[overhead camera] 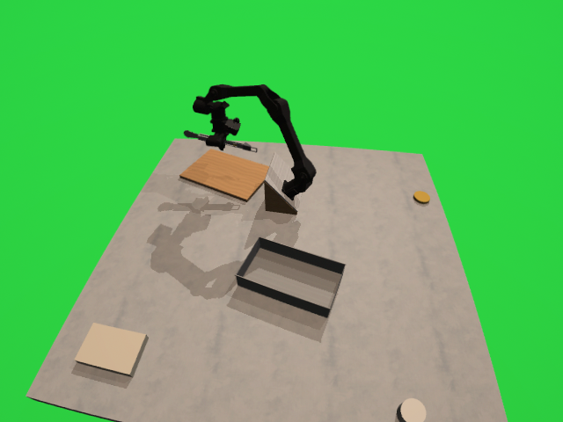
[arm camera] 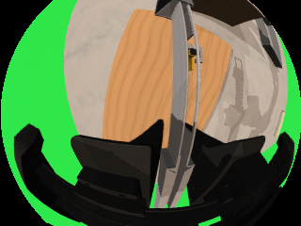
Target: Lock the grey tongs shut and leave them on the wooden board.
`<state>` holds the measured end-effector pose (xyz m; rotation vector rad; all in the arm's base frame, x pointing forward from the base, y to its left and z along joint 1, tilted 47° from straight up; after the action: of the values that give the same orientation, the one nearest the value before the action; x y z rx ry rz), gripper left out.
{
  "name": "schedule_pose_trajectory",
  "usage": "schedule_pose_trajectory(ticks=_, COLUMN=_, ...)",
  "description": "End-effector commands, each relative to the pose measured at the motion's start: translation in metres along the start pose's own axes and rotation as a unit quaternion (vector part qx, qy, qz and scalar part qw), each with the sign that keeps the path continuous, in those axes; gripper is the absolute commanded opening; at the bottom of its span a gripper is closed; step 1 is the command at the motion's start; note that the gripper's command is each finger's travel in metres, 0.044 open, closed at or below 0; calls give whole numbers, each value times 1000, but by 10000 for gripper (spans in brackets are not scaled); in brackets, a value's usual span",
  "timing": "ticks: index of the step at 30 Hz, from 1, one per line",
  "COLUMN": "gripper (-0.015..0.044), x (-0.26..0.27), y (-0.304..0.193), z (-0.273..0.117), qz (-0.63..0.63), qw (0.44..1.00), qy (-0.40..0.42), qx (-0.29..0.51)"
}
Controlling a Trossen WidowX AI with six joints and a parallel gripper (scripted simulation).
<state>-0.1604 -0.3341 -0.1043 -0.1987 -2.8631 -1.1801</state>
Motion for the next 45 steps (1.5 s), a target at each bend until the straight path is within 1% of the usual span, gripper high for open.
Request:
schedule_pose_trajectory(ticks=1, gripper=-150, x=0, y=0, z=7, qz=-2, qw=1000, qy=1, qx=-3)
schedule_pose_trajectory(ticks=45, gripper=-150, x=0, y=4, z=79, qz=-1, qw=1000, qy=2, qx=-4)
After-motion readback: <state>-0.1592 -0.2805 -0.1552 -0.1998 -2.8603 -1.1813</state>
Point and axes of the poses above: the point midway between the two fingers, 35 mm back from their tips, its own z axis out along the fingers, its own x axis across the jaws, y = z × x, the point moved 7 cm from there along -z, back along the fingers, and after that the axes turned 5 degrees about z, right-handed, at the moved point
